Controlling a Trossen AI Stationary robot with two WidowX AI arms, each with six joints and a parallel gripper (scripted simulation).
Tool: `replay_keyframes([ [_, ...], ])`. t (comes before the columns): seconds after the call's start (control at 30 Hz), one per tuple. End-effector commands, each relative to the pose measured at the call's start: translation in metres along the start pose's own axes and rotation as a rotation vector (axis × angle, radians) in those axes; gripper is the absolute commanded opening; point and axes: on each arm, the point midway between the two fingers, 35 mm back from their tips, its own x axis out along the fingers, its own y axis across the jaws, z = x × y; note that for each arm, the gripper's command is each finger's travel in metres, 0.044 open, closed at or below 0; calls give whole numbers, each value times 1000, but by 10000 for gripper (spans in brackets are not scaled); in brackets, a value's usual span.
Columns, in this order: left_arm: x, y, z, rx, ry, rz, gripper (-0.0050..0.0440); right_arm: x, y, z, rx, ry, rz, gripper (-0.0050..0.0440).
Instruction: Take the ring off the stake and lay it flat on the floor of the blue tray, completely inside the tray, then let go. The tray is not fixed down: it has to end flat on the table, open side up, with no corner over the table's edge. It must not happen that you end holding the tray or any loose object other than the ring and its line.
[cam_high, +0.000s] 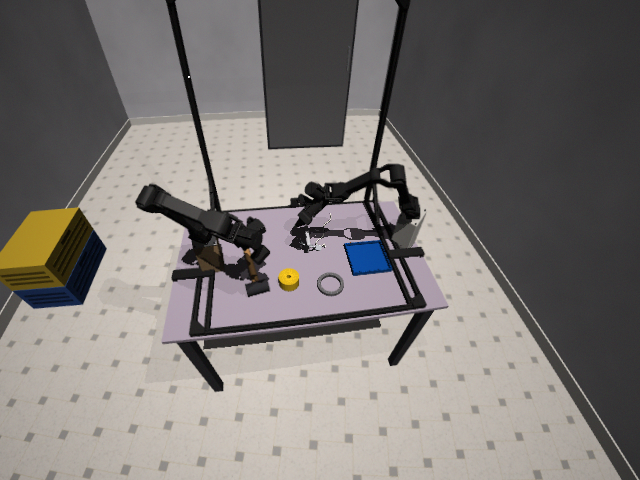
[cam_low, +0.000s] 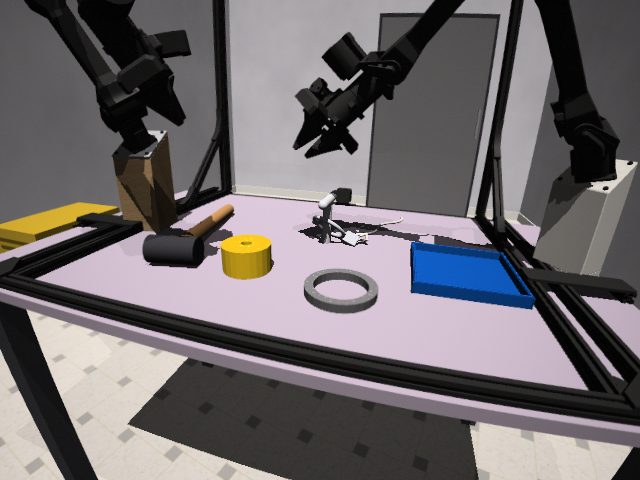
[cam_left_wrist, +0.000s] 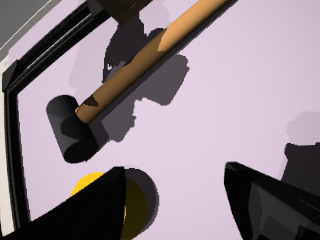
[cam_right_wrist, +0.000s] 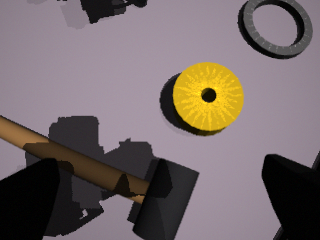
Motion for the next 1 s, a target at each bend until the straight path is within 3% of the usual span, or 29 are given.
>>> replay_keyframes([
  [0.0,0,-24,-18,-118,34,-52,200,-32,-11,7,197,-29,-109,400],
  [0.37,-6,-64,-53,-372,125,-120,200,-95,-16,13,623,-193,-264,400],
  [0.43,-6,-64,-53,-372,125,-120,200,-95,-16,13,623,-193,-264,400],
  [0.5,-8,-76,-64,-450,158,-136,200,-115,-15,13,748,-258,-300,400],
  [0.67,-13,-91,-79,-552,205,-151,200,-142,-11,12,933,-359,-333,400],
  [0.77,-14,-96,-85,-591,224,-156,200,-152,-9,11,1041,-409,-334,400],
  [0.97,-15,-97,-86,-596,226,-157,200,-153,-8,11,1052,-415,-335,400],
])
